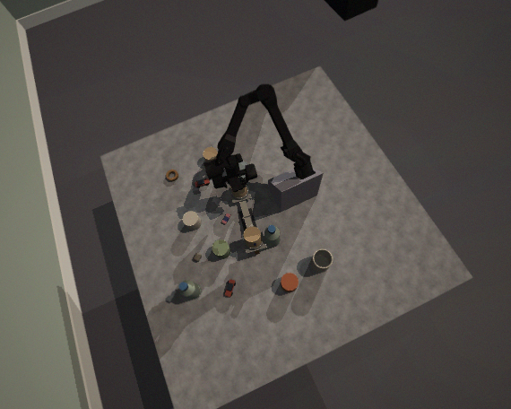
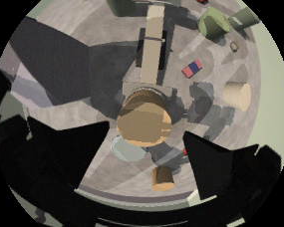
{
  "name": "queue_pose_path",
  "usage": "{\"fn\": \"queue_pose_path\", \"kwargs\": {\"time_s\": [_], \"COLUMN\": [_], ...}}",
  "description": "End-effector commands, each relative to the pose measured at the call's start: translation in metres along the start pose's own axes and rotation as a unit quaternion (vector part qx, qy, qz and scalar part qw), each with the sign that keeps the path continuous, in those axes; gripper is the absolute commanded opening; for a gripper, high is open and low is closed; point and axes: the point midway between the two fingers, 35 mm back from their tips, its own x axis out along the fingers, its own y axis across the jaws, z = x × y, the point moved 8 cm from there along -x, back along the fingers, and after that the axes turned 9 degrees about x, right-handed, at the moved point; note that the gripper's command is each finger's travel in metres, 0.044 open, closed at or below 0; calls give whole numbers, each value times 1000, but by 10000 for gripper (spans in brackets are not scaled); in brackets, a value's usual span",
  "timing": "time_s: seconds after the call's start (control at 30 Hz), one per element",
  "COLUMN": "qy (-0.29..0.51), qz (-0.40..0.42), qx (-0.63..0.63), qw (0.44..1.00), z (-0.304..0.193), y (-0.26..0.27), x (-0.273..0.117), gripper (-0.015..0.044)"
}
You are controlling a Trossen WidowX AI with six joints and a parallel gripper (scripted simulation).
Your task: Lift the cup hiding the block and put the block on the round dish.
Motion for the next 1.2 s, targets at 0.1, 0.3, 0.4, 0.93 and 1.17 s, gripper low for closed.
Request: {"fn": "queue_pose_path", "kwargs": {"time_s": [0.1,0.3,0.4,0.93,1.17], "qy": [-2,-2,-2,0,0], "qz": [5,5,5,4,4], "qx": [-6,-6,-6,-6,-6], "qw": [1000,1000,1000,1000,1000], "z": [2,2,2,1,0], "y": [2,2,2,4,4], "x": [14,24,29,54,57], "gripper": [440,440,440,440,413]}}
